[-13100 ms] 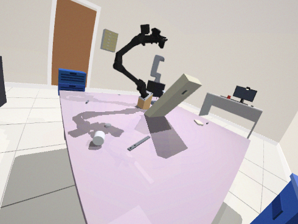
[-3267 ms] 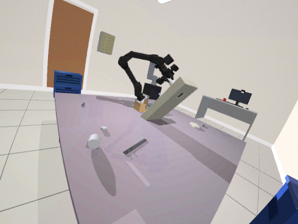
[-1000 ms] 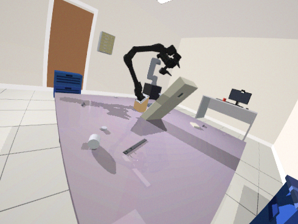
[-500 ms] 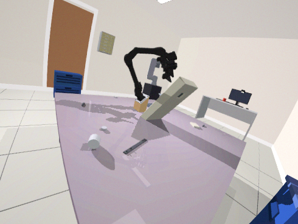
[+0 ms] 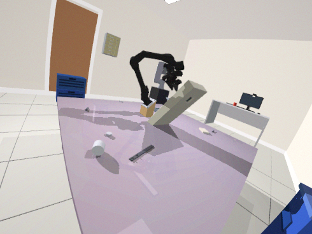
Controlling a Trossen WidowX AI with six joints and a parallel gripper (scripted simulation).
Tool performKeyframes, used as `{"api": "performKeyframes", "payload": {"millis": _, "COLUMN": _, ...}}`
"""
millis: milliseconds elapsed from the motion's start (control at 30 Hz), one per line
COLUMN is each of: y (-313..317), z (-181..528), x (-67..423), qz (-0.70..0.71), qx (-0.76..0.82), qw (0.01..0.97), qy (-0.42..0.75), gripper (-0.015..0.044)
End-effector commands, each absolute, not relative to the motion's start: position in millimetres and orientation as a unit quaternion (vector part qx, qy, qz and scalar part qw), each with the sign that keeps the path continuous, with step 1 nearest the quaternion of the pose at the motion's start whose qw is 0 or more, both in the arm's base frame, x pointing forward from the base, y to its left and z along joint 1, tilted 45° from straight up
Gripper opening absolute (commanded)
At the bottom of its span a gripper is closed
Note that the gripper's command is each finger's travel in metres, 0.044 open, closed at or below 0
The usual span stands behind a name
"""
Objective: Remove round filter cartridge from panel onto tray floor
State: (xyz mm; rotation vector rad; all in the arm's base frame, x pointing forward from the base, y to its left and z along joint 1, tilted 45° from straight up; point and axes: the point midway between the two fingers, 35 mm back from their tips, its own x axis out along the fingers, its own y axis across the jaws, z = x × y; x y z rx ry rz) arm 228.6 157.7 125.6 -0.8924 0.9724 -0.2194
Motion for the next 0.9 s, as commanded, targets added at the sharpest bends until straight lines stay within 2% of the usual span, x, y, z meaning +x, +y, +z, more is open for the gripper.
{"api": "performKeyframes", "payload": {"millis": 0, "y": 145.2, "z": 117.1, "x": 222.8, "qz": -0.151, "qx": -0.348, "qw": 0.801, "qy": 0.463, "gripper": 0.0305}}
{"api": "performKeyframes", "payload": {"millis": 867, "y": 124.4, "z": 92.9, "x": 243.6, "qz": -0.151, "qx": -0.347, "qw": 0.802, "qy": 0.463, "gripper": 0.0305}}
